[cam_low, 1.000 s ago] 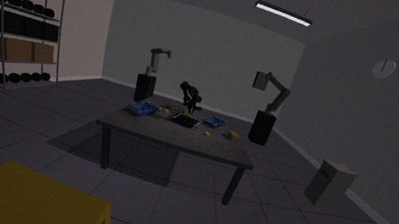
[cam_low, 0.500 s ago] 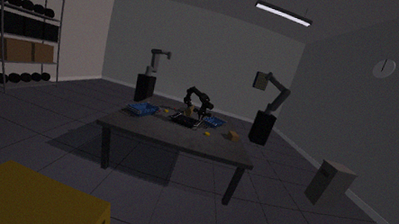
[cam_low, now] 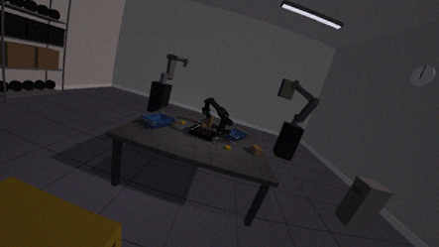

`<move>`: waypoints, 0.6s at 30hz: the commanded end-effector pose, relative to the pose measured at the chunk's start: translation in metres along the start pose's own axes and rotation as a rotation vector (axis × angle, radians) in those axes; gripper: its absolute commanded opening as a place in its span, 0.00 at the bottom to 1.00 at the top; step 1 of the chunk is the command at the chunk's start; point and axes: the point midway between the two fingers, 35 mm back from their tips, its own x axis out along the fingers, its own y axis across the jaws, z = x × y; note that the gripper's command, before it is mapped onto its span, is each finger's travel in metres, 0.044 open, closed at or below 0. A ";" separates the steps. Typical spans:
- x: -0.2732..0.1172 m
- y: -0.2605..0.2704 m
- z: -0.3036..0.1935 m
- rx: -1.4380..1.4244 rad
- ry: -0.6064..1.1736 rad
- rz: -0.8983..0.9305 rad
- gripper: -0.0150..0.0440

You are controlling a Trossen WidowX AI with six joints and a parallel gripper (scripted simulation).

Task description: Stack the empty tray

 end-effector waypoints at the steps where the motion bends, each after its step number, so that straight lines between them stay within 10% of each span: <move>1: 0.013 0.000 -0.002 -0.009 0.001 -0.007 0.40; 18: -0.018 -0.022 -0.002 -0.010 0.002 -0.007 0.40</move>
